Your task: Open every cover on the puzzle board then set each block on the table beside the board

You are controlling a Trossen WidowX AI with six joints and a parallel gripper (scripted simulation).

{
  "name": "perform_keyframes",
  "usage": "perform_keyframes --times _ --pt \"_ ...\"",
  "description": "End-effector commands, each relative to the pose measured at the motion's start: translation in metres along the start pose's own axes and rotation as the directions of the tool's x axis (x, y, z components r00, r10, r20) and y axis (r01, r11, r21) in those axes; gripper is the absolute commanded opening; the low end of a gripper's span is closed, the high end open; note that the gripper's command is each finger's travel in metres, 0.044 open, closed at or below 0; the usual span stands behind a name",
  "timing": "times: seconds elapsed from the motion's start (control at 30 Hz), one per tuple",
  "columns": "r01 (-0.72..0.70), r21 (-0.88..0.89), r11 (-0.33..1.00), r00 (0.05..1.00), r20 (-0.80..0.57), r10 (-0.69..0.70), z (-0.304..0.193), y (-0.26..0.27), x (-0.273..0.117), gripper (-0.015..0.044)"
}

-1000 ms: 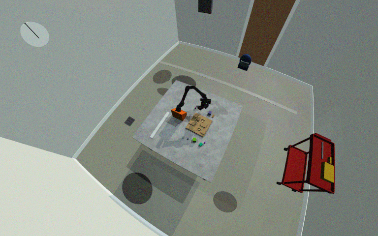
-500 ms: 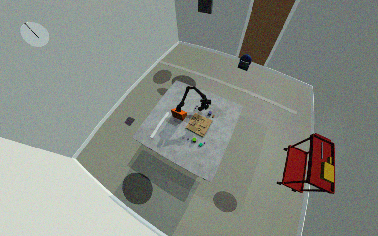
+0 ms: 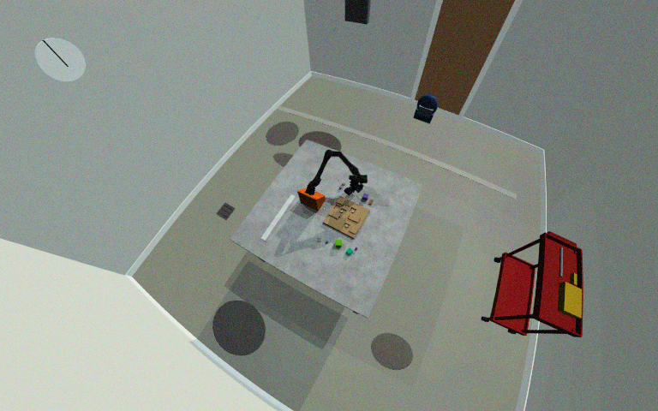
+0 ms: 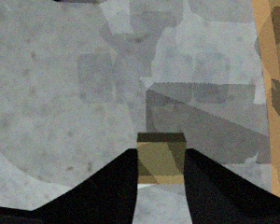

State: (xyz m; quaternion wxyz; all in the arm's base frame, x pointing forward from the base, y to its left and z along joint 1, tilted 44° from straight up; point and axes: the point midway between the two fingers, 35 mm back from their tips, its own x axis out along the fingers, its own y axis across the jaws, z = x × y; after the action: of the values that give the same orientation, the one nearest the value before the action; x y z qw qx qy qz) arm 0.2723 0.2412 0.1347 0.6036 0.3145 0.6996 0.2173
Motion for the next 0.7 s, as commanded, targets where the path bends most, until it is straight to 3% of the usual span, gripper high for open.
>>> perform_keyframes --times 0.0,0.67 --pt "0.006 0.007 1.000 1.000 0.001 -0.006 0.000 -0.002 0.007 0.0080" --pt "0.002 0.008 1.000 1.000 0.001 -0.002 -0.002 -0.002 0.039 0.0080"
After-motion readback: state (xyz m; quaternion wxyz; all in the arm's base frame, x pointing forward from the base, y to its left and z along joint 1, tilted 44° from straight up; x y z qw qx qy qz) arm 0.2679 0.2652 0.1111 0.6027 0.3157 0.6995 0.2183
